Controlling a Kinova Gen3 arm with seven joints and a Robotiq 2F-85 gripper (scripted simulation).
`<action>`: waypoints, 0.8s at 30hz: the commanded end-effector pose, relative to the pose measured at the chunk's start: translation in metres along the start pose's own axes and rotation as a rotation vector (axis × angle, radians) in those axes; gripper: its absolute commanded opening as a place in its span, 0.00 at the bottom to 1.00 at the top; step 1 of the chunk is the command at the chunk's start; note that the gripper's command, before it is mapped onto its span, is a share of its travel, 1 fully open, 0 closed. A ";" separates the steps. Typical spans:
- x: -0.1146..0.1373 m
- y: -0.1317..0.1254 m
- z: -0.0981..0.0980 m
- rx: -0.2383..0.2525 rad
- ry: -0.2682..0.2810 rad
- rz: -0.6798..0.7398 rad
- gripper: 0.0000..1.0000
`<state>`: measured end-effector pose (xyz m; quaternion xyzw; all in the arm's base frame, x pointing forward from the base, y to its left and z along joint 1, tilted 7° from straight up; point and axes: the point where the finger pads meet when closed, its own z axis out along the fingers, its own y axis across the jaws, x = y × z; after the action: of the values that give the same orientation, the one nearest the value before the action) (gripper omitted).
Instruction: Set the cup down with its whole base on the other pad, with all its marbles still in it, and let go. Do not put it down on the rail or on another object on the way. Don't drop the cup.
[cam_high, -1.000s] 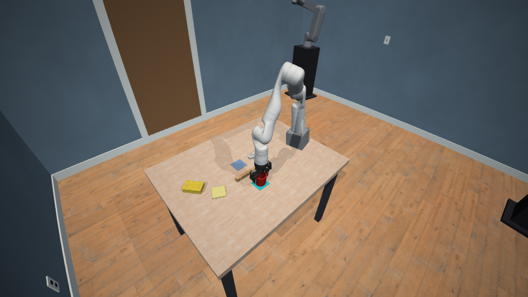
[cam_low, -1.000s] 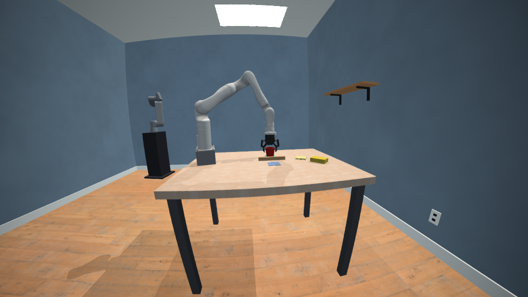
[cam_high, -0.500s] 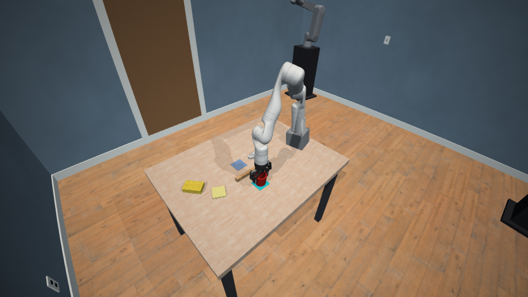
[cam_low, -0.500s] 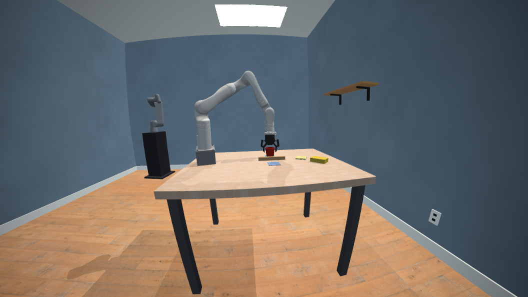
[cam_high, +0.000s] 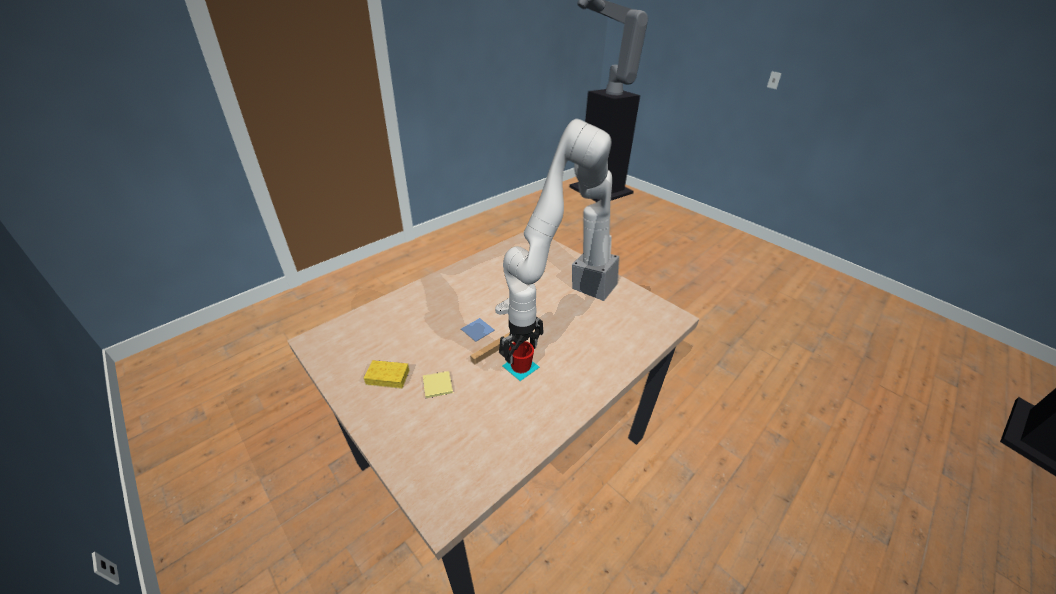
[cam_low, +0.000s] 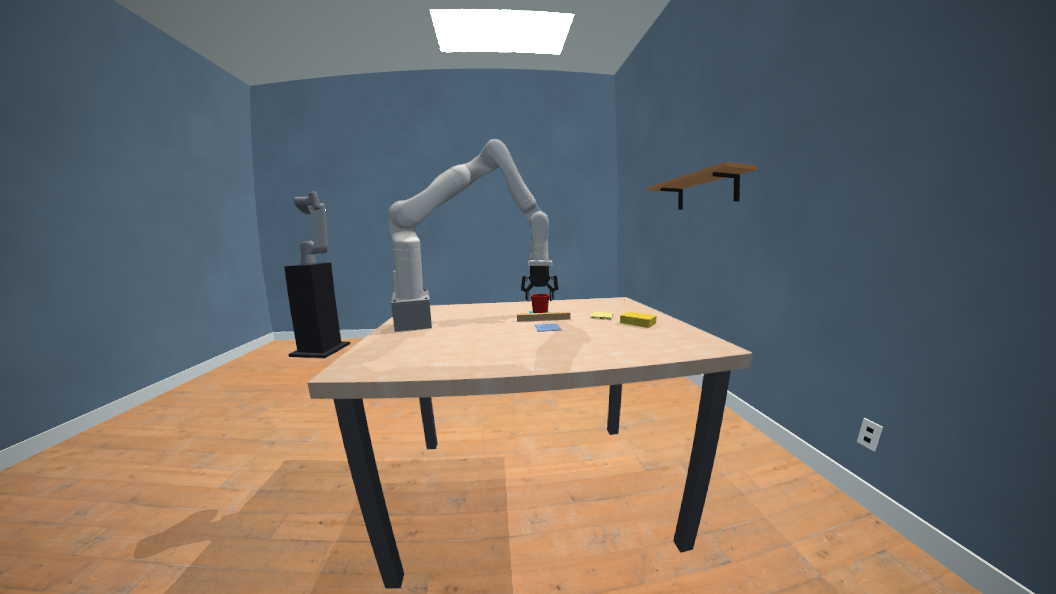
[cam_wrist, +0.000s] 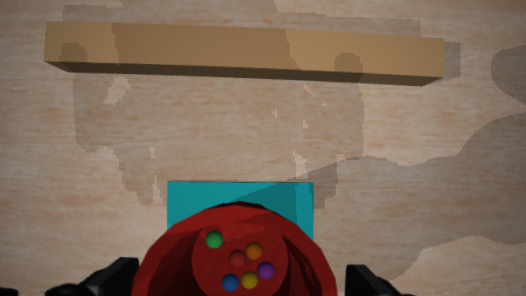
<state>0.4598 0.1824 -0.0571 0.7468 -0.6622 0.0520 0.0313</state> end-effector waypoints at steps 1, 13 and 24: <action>-0.003 -0.003 -0.012 0.009 -0.005 -0.002 1.00; -0.002 -0.002 -0.048 0.009 -0.005 -0.002 1.00; -0.002 -0.002 -0.055 0.009 -0.005 -0.002 1.00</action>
<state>0.4590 0.1902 -0.0041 0.7474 -0.6617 0.0526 0.0282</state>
